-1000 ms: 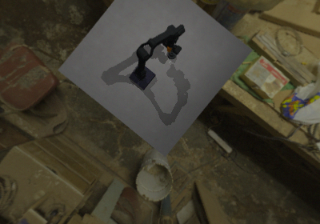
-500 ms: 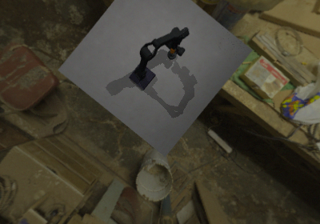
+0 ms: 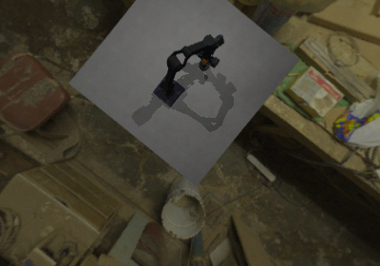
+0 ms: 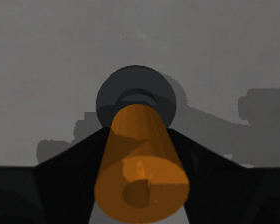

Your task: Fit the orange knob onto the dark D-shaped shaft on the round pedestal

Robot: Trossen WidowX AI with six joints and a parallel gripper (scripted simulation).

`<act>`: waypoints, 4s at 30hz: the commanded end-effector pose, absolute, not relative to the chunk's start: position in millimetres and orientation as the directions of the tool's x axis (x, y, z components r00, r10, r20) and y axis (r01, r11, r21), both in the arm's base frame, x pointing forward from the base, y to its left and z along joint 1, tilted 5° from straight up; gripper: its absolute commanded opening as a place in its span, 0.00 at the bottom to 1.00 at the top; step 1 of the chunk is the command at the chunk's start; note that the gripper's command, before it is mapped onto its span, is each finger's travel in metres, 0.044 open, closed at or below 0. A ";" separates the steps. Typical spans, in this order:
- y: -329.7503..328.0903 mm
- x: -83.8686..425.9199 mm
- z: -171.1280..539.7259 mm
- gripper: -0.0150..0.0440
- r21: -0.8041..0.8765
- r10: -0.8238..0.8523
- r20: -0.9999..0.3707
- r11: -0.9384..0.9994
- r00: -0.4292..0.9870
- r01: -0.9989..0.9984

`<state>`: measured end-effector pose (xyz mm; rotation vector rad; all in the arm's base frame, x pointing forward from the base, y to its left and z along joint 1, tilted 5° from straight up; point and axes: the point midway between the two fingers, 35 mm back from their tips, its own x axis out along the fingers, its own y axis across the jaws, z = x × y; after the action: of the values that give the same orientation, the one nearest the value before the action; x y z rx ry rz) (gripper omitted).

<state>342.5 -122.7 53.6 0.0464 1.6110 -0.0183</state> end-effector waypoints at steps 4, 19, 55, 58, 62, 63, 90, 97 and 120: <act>-124.4 344.5 57.9 0.25 0.013 0.014 -0.999 0.999 -0.037 0.040; -124.4 345.9 52.8 0.25 0.013 0.015 -0.999 0.999 -0.037 0.040; -122.7 340.8 55.6 0.25 0.021 0.015 -0.999 0.986 -0.037 -0.168; -123.0 341.7 54.4 0.25 0.021 0.015 -0.999 0.986 -0.037 -0.168; -123.5 343.2 55.4 0.25 0.021 0.015 -0.999 0.986 -0.037 -0.168; -123.6 343.7 55.7 0.25 0.021 0.015 -0.999 0.986 -0.037 -0.168; -124.7 347.0 53.3 0.25 0.020 0.014 -0.999 0.986 -0.037 -0.168; -124.1 345.2 57.6 0.25 0.021 0.015 -0.999 0.981 -0.037 -0.194; -122.5 341.3 52.4 0.25 0.027 0.015 -0.999 0.929 -0.037 -0.370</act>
<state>340.0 -121.8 52.9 -0.2740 1.5857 0.3138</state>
